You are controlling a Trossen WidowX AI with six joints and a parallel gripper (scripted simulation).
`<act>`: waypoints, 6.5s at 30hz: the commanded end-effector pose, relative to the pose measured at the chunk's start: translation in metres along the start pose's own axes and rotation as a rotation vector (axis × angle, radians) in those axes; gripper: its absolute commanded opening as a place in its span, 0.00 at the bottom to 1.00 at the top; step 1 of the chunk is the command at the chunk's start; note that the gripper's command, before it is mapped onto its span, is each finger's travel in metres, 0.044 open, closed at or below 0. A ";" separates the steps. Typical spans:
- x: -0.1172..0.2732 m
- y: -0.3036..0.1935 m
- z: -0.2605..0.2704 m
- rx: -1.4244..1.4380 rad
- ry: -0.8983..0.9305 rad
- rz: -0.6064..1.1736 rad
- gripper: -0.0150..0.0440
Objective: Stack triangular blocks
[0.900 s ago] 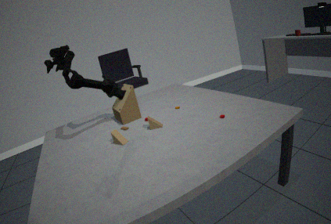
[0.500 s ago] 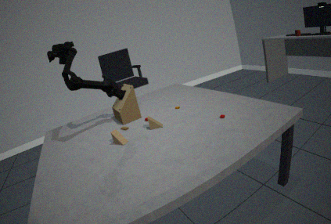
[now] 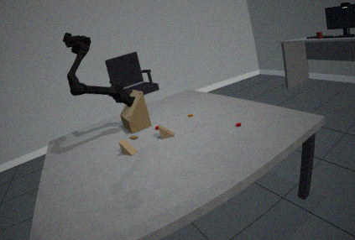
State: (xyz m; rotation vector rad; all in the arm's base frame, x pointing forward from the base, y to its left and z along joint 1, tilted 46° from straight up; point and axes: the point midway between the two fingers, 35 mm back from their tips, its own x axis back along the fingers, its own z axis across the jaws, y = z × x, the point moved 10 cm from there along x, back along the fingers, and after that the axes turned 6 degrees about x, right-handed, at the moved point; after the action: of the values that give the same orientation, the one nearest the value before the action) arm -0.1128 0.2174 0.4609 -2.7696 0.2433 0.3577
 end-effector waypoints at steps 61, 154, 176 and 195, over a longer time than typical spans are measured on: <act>0.525 0.172 0.059 -1.050 -0.085 3.632 1.00; 0.528 0.384 0.089 -1.347 -0.048 4.167 0.54; 0.522 0.357 0.077 -1.342 -0.056 4.169 0.25; 0.523 0.358 0.080 -1.084 -0.474 4.273 0.25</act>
State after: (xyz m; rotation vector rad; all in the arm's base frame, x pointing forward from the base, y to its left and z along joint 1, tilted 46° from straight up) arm 0.2939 -0.1524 0.1362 -1.5495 -1.6777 -0.3213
